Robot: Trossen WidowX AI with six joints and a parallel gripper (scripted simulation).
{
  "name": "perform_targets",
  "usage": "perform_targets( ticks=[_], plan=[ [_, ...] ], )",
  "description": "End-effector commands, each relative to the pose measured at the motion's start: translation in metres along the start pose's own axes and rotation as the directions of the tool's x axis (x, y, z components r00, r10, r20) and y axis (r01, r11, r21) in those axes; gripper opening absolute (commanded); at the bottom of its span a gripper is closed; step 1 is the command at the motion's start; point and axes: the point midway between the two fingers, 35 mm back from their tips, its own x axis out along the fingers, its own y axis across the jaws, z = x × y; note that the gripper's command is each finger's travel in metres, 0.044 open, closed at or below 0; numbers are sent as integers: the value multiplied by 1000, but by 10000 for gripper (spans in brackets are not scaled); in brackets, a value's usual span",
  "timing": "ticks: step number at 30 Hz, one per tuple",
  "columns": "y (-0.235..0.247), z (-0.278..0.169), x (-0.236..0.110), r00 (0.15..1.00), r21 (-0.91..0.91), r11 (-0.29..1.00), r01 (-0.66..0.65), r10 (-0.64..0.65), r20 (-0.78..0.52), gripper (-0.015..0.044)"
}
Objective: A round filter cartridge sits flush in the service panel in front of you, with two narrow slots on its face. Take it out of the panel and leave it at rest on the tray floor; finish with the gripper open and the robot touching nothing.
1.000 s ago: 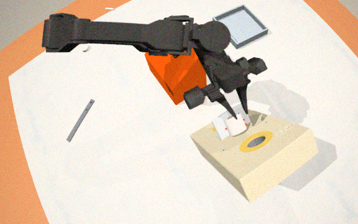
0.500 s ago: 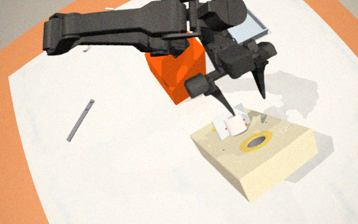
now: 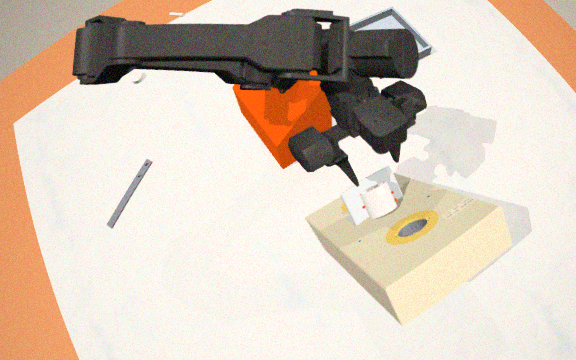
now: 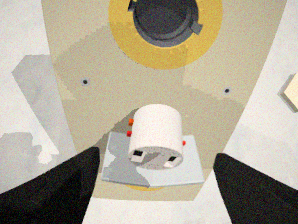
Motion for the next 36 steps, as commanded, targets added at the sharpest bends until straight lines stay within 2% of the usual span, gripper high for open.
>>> perform_targets(
  ticks=[1, 36],
  plan=[
    [-2, -18, 8, 997, -19, 1000, 1, -3, -83, 305],
    [-3, -22, 57, 997, -19, 1000, 3, -5, -81, 305]
  ],
)
